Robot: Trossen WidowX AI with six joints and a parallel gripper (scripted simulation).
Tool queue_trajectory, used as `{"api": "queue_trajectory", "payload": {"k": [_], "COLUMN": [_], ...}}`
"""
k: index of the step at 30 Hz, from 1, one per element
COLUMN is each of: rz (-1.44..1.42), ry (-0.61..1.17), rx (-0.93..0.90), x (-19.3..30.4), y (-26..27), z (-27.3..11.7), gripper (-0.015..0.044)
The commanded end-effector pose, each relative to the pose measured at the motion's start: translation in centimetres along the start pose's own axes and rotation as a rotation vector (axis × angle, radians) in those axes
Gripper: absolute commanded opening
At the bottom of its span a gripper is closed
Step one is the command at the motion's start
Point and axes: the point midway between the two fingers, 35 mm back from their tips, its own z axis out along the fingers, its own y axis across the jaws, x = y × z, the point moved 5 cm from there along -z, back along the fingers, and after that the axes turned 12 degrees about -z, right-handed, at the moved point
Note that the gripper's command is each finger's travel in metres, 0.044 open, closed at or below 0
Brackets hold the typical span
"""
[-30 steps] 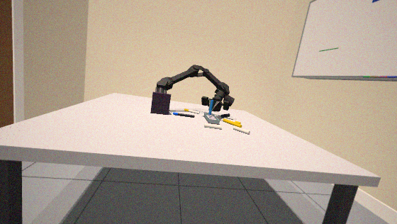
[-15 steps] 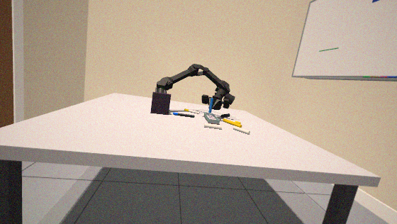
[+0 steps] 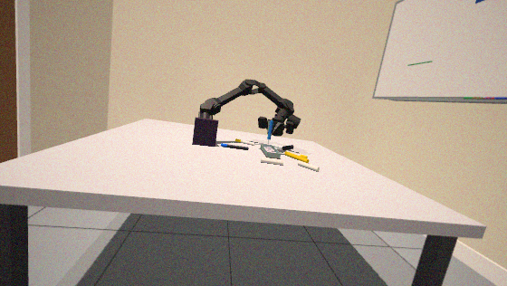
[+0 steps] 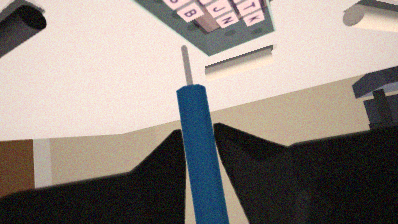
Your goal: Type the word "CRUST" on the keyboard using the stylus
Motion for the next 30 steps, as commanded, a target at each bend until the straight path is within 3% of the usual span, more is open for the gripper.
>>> {"api": "queue_trajectory", "payload": {"k": [1,17,30], "rz": [0.000,-0.009,-0.009], "ry": [0.000,0.008,0.007], "rx": [0.000,0.004,0.003], "x": [0.1,2.3,0.6], "y": [-0.4,-4.9,-5.3], "z": [0.1,1.0,2.0], "gripper": [0.0000,0.0000,0.0000]}}
